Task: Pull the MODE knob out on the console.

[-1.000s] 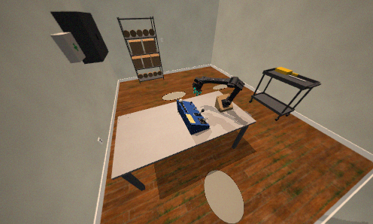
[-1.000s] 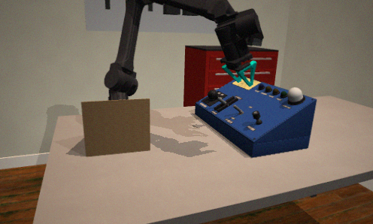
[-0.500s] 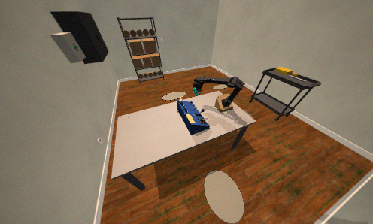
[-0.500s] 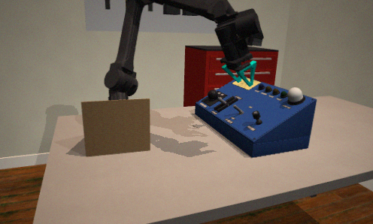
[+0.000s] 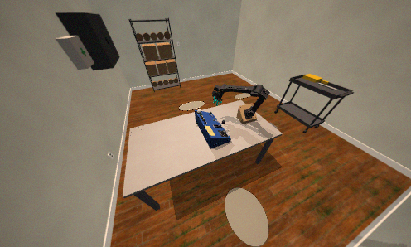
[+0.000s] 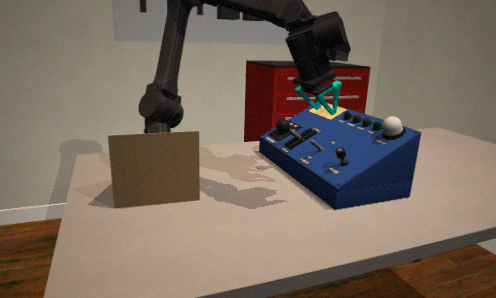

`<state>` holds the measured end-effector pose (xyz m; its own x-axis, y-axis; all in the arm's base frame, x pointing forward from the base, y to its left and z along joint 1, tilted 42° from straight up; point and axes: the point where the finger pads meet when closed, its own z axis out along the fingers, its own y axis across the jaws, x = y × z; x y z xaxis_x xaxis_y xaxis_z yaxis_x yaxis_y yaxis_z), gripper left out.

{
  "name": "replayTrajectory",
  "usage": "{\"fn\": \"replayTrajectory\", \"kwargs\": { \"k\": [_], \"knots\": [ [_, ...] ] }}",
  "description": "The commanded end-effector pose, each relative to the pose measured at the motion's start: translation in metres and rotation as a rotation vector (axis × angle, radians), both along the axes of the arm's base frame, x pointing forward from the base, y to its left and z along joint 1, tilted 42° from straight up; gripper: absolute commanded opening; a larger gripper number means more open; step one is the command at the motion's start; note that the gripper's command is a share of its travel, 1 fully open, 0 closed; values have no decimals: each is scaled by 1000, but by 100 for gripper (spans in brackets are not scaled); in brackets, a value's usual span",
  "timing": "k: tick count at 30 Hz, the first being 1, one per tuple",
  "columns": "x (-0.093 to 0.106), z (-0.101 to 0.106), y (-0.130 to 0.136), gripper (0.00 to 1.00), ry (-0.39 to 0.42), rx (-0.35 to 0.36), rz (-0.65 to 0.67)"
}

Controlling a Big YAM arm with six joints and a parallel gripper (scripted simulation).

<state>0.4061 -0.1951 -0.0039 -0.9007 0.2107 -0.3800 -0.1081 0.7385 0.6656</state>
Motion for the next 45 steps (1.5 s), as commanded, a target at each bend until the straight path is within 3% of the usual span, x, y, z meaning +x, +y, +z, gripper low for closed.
{"fn": "replayTrajectory", "kwargs": {
  "k": [1, 11, 25, 45],
  "knots": [
    [8, 9, -8, 70, -19, -16, 3],
    [6, -4, 4, 70, -3, -2, 4],
    [18, -22, 22, 70, -4, 0, 4],
    [49, -71, 73, 70, -4, 1, 5]
  ]
}}
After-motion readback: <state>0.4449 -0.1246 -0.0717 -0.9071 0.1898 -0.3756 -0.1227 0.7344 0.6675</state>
